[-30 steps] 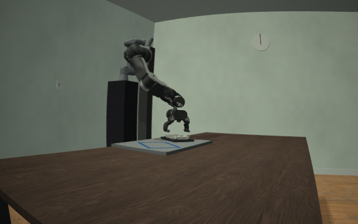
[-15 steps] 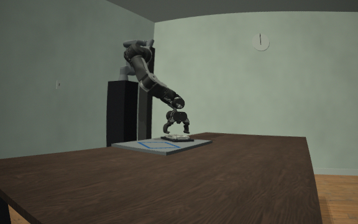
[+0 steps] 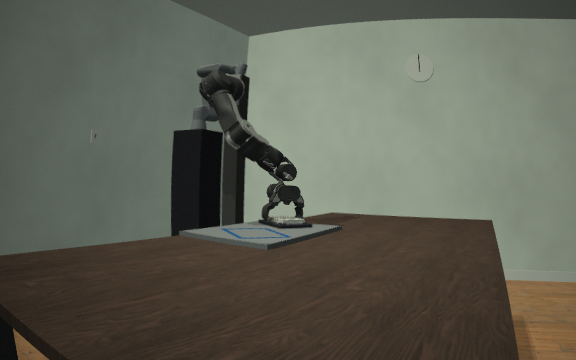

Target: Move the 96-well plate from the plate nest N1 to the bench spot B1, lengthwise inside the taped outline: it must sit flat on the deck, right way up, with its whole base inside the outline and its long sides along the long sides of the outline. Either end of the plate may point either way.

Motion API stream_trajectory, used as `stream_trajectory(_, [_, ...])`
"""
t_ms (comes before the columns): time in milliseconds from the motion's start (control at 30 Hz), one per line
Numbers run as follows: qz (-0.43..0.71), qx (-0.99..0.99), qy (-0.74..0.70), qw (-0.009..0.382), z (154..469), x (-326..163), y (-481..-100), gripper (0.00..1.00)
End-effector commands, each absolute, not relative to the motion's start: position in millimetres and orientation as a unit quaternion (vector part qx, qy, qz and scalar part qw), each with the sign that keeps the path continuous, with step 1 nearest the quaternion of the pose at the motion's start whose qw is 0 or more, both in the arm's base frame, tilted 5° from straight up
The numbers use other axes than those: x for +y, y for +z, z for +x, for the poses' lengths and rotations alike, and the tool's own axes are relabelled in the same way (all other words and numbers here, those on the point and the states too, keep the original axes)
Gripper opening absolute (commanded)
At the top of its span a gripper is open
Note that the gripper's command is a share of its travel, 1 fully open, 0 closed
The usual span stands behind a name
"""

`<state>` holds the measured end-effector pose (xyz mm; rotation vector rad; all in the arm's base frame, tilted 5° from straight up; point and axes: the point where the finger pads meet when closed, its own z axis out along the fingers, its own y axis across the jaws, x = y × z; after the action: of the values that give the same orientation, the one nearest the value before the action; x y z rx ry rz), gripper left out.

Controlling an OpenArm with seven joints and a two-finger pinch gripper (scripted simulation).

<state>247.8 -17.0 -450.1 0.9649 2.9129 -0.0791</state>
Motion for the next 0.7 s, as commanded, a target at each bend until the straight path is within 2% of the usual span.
stream_trajectory(0, [0.306,0.951,-0.014,0.038,250.7,-13.0,-450.2,0.77])
stream_trajectory(667, [0.307,0.951,-0.016,0.039,253.4,-13.5,-447.3,0.77])
